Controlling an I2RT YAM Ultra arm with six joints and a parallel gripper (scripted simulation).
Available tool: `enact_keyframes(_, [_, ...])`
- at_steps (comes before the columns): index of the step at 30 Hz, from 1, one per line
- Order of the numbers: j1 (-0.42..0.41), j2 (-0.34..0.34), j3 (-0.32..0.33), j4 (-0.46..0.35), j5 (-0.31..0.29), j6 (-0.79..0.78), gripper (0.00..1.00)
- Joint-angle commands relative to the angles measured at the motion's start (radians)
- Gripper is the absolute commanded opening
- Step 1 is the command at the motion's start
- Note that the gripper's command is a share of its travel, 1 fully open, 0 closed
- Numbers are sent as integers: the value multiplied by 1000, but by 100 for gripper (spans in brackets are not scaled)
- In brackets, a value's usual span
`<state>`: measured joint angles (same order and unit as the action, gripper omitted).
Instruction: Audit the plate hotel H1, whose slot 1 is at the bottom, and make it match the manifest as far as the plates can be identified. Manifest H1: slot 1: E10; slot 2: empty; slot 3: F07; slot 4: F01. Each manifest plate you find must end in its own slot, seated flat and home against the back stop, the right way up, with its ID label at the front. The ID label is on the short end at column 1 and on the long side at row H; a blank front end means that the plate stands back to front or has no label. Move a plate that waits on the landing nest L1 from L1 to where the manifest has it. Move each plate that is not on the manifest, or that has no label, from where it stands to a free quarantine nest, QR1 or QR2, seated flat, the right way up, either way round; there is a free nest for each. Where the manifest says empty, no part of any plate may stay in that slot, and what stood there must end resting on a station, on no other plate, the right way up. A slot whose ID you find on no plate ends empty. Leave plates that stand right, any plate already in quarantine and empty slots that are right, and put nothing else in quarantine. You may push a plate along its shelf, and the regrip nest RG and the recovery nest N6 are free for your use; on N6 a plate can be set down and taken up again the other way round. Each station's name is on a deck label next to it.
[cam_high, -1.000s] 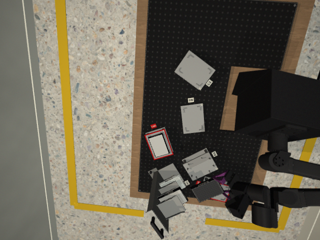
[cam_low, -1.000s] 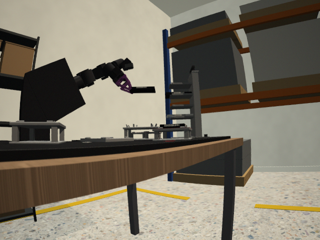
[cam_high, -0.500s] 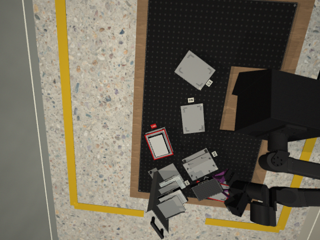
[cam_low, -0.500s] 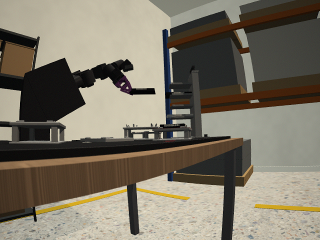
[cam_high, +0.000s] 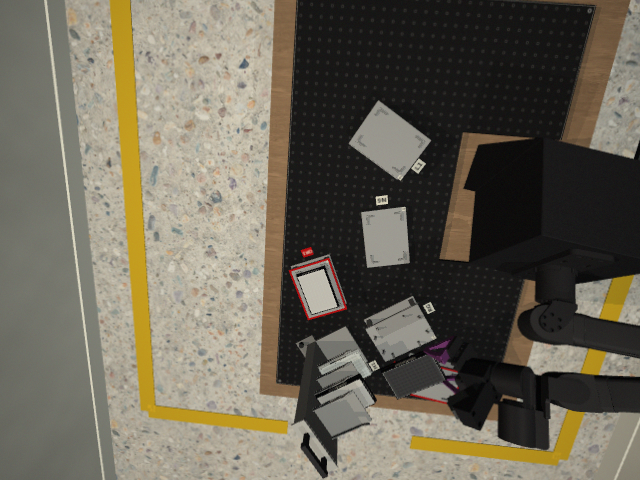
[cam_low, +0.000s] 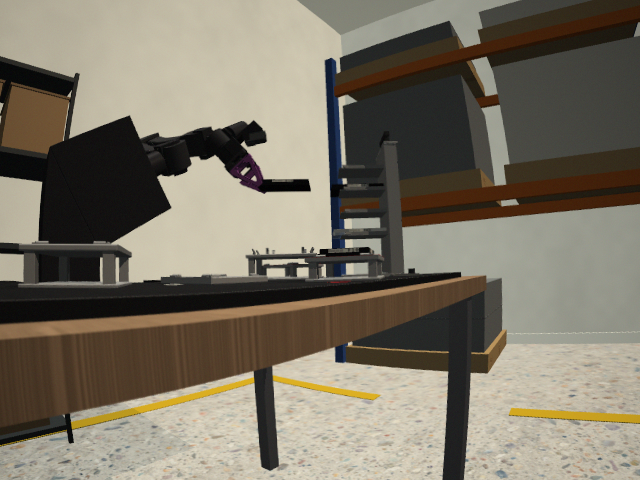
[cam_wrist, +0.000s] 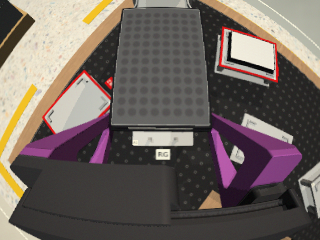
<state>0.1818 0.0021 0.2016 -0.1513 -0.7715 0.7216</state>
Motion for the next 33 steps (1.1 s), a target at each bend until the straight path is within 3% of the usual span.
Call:
enact_keyframes(1, [20,-2,1,8,58,-3,86])
enact_keyframes(33, [222,-2,-30,43,259,-19,86])
